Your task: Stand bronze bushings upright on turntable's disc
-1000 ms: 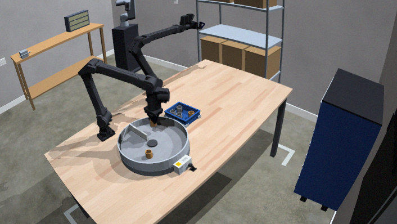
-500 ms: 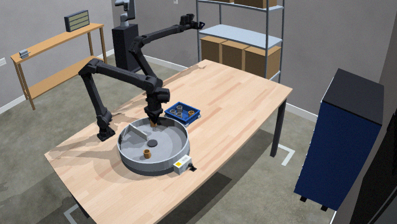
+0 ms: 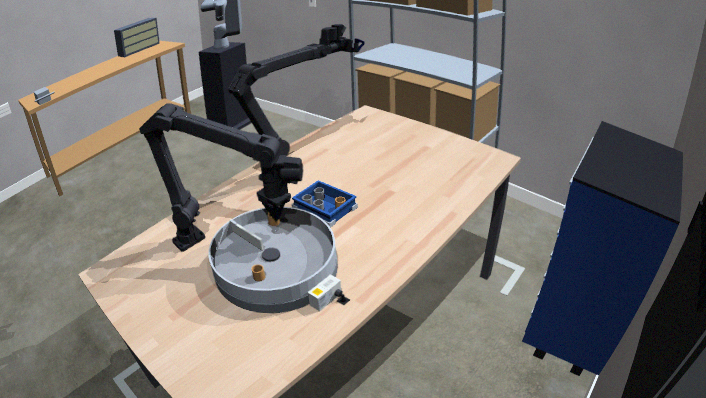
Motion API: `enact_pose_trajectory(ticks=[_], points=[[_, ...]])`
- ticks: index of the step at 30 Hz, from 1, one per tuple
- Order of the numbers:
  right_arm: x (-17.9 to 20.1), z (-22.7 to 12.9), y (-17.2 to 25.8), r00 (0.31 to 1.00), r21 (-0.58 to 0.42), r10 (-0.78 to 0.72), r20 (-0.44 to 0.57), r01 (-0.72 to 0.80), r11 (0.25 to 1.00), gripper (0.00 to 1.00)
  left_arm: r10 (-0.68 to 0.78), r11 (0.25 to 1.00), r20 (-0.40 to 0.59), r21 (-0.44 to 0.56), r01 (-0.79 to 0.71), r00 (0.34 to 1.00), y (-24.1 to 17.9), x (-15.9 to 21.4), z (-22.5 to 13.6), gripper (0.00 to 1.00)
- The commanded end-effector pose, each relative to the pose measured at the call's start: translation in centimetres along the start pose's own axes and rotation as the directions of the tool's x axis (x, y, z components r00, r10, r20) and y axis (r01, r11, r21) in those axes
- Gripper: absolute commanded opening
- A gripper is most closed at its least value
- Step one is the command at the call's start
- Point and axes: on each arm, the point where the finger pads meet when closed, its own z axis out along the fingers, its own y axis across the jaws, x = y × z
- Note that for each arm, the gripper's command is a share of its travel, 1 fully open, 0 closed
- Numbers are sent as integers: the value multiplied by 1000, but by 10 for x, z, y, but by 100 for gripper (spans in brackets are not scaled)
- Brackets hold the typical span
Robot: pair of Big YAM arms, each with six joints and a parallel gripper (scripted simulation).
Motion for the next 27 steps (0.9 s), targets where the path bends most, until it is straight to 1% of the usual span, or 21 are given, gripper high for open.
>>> enact_pose_trajectory(ticks=[1, 3, 7, 9, 10, 11, 13, 18, 21, 24, 26, 27], points=[[-11, -16, -22, 999, 51, -3, 39, 1, 999, 0, 16, 1000, 67, -6, -16, 998, 4, -28, -11, 100], [-2, 2, -8, 1000, 16, -2, 17, 2, 1000, 0, 16, 1000, 67, -6, -16, 998, 4, -28, -11, 100], [-2, 13, -7, 1000, 7, -2, 11, 2, 1000, 0, 16, 1000, 67, -6, -16, 998, 4, -28, -11, 100], [-2, 13, -7, 1000, 7, -2, 11, 2, 1000, 0, 16, 1000, 67, -6, -16, 998, 4, -28, -11, 100], [-9, -10, -18, 999, 64, -3, 47, 0, 998, 0, 16, 1000, 67, -6, -16, 998, 4, -28, -11, 100], [-4, 3, -10, 1000, 37, -2, 30, 1, 999, 0, 16, 1000, 67, -6, -16, 998, 4, -28, -11, 100], [-2, 17, -8, 1000, 13, -2, 15, 2, 1000, 0, 16, 1000, 67, -6, -16, 998, 4, -28, -11, 100], [-2, 29, -8, 1000, 7, -2, 11, 2, 1000, 0, 16, 1000, 67, -6, -16, 998, 4, -28, -11, 100], [-5, 20, -13, 1000, 37, -2, 30, 1, 999, 0, 16, 1000, 67, -6, -16, 998, 4, -28, -11, 100], [-2, 35, -8, 1000, 11, -2, 13, 2, 1000, 0, 16, 1000, 67, -6, -16, 998, 4, -28, -11, 100], [-2, 35, -8, 1000, 11, -2, 13, 2, 1000, 0, 16, 1000, 67, -6, -16, 998, 4, -28, -11, 100], [-9, 22, -18, 999, 43, -3, 34, 1, 999, 0, 16, 1000, 67, -6, -16, 998, 4, -28, -11, 100]])
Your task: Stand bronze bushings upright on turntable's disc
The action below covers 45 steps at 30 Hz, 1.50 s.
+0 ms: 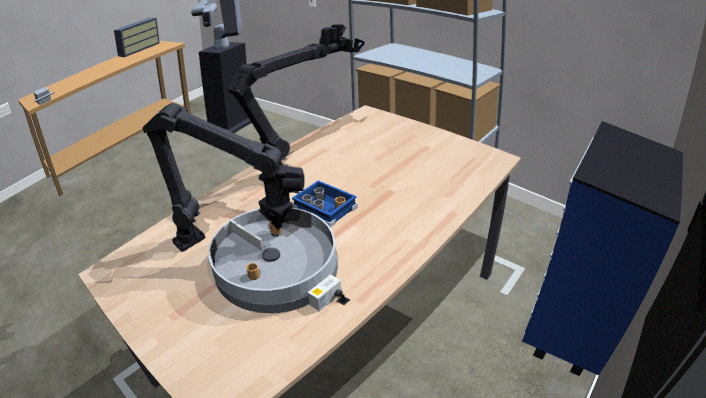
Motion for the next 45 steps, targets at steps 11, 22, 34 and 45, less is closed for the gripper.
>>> enact_pose_trajectory(ticks=[11, 22, 34, 45], points=[[-3, -4, -8, 1000, 23, -1, 21, 0, 1000, 0, 16, 1000, 67, -6, -16, 998, 4, -28, -11, 100], [1, -2, -2, 1000, 33, -1, 28, 0, 999, 0, 16, 1000, 67, -6, -16, 998, 4, -28, -11, 100], [-5, -13, -11, 999, 54, -1, 40, -1, 999, 0, 16, 1000, 67, -6, -16, 998, 4, -28, -11, 100], [-2, 2, -7, 1000, 30, 0, 25, -1, 1000, 0, 16, 1000, 67, -6, -16, 998, 4, -28, -11, 100]])
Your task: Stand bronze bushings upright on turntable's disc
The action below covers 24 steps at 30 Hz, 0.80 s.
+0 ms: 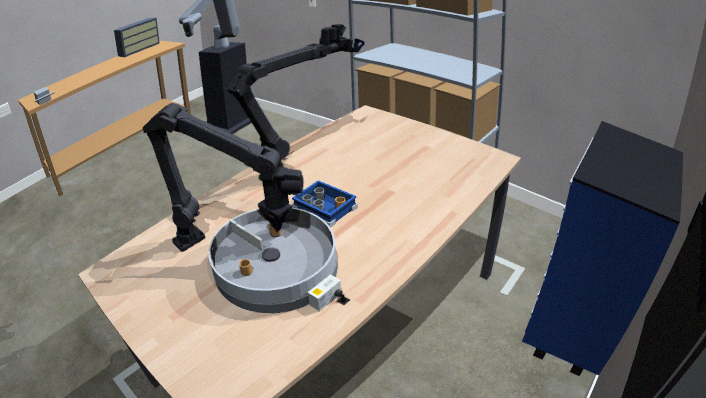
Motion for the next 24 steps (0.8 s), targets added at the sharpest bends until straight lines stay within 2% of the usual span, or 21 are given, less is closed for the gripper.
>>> enact_pose_trajectory(ticks=[1, 24], points=[[-3, -4, -9, 1000, 20, 0, 19, 0, 1000, 0, 16, 1000, 67, -6, -16, 998, 4, -28, -11, 100], [-2, -1, -6, 1000, 18, 0, 18, 0, 1000, 0, 16, 1000, 67, -6, -16, 998, 4, -28, -11, 100]])
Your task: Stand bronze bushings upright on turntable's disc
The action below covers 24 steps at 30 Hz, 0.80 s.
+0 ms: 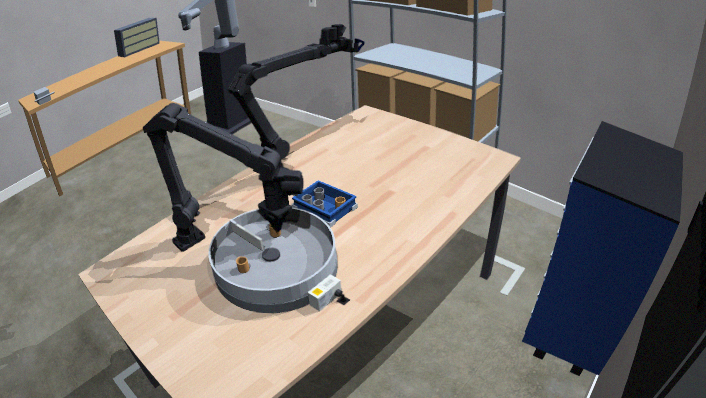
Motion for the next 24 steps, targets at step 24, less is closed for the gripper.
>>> enact_pose_trajectory(ticks=[24], points=[[-3, -5, -8, 1000, 20, 1, 19, -1, 1000, 16, 16, 1000, 67, -6, -16, 998, 4, -28, -11, 100]])
